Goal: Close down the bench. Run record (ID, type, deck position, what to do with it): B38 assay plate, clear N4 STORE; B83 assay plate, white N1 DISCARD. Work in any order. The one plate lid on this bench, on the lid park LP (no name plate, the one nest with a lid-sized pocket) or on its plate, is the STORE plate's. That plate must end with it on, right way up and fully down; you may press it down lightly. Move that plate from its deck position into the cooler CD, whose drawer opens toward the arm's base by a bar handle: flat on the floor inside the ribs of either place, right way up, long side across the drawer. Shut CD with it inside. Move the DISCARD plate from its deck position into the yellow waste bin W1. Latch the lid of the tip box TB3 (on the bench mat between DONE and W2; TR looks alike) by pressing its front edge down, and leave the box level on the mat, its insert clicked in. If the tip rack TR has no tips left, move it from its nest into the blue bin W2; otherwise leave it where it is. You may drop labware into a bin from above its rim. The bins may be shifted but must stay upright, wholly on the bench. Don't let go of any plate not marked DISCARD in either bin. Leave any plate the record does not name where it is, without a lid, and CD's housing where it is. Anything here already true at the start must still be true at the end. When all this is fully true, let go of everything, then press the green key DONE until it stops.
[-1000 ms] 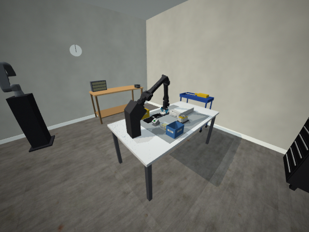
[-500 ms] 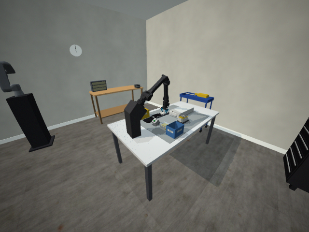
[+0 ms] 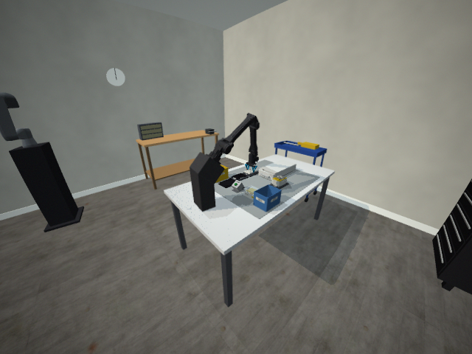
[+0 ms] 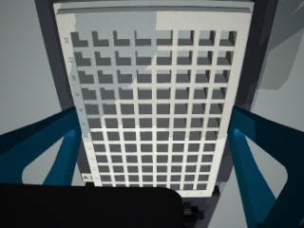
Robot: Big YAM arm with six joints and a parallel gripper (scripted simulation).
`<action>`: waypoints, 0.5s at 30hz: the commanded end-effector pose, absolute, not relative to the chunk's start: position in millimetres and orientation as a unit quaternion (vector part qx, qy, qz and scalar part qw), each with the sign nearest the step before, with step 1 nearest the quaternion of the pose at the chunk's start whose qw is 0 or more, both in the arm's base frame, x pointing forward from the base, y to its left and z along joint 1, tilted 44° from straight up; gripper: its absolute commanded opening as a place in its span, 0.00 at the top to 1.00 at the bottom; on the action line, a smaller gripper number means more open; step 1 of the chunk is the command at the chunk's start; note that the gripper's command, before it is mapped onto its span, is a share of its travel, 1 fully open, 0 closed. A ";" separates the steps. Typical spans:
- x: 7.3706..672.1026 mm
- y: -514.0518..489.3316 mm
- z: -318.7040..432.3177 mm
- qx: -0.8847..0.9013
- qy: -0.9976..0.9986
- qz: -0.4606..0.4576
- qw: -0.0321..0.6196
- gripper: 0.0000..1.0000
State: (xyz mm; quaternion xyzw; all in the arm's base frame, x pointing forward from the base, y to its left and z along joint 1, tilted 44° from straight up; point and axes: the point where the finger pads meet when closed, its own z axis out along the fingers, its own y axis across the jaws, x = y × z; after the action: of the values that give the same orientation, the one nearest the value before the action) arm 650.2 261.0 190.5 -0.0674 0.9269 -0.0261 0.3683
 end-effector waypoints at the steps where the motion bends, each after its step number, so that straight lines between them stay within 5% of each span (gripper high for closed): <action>1: 640.9 264.5 223.6 -0.062 0.920 -0.018 0.386 1.00; 15: 630.2 271.8 242.0 -0.064 0.918 -0.013 0.392 1.00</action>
State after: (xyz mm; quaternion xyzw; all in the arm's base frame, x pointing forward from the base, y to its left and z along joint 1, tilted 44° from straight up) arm 638.3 259.0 201.9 -0.0665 0.9276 -0.0275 0.3667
